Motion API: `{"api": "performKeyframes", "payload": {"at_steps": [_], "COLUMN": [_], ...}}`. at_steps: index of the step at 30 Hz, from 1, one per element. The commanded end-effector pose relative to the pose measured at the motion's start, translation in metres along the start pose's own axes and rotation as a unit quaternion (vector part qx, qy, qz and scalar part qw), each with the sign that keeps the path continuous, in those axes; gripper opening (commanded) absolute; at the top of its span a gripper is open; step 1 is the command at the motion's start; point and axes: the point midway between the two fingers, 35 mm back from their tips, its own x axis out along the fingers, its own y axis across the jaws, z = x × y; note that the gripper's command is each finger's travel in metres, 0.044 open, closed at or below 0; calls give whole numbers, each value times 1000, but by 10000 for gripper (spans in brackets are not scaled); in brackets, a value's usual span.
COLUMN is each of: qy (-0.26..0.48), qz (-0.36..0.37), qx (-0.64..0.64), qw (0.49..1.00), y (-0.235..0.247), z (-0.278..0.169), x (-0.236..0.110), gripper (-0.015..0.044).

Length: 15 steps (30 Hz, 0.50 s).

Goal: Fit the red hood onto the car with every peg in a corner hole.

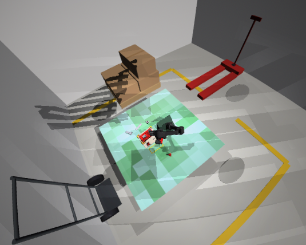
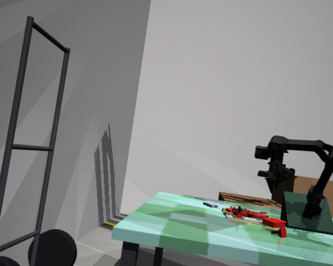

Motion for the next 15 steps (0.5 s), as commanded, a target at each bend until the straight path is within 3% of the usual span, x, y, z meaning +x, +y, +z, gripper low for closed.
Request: {"api": "performKeyframes", "payload": {"at_steps": [1, 4, 10, 15], "qy": [1, 1, 0, -1], "qz": [0, 0, 1, 2], "qx": [1, 1, 168, 349], "qw": [1000, 1000, 986, 937], "y": [0, 0, 10, 21], "z": [0, 0, -3, -5], "x": [0, 0, 15, 32], "gripper": [0, 0, 157, 289]}}
